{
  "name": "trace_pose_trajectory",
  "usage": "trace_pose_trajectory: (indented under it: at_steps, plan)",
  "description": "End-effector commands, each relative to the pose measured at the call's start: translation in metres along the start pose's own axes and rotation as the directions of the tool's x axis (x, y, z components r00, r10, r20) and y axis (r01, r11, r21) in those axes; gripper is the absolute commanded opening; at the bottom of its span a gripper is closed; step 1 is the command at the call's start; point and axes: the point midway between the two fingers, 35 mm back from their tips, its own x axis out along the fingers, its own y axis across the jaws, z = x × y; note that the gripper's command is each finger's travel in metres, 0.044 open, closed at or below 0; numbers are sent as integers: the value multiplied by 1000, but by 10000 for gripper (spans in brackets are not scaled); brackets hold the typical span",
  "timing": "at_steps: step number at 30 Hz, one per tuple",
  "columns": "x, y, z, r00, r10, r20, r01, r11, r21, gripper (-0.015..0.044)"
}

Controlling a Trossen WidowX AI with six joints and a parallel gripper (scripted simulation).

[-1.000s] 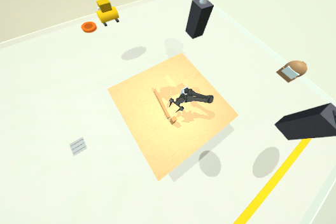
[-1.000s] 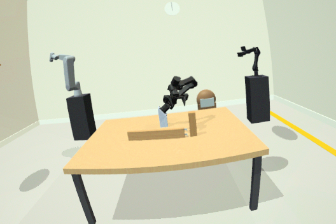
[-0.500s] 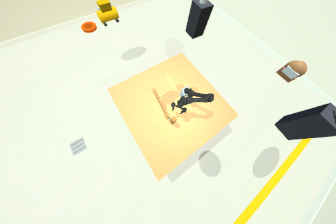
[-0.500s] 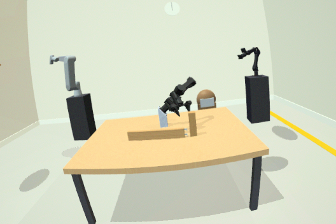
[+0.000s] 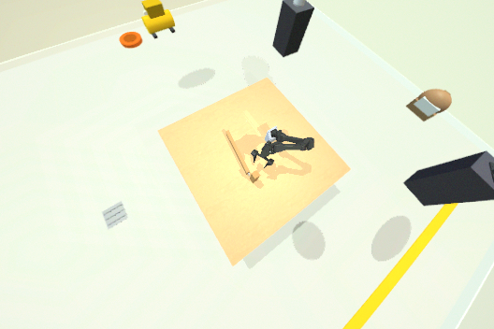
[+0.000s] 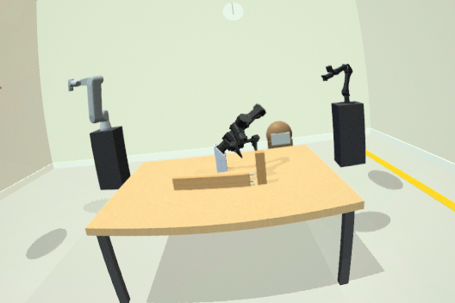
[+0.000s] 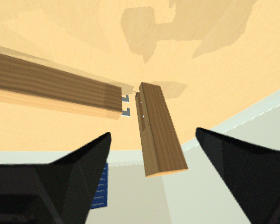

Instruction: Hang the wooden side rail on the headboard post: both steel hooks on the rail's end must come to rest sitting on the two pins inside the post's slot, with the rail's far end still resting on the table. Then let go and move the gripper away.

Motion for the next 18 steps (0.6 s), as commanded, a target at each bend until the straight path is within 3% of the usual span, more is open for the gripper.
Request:
trace_pose_trajectory:
  at_steps: [1, 4, 9, 15, 18]
  plan:
    - [-5, 9, -6, 999, 34, -3, -32, 958, 284, 440]
    - [-12, 18, -10, 998, 68, -3, -54, 814, 579, 440]
    - [-12, 24, -12, 996, 89, 23, -69, 557, 828, 440]
    - [-10, 29, -14, 993, 98, 64, -80, 166, 983, 440]
    - [-11, 34, -17, 990, 112, 87, -70, -144, 987, 440]
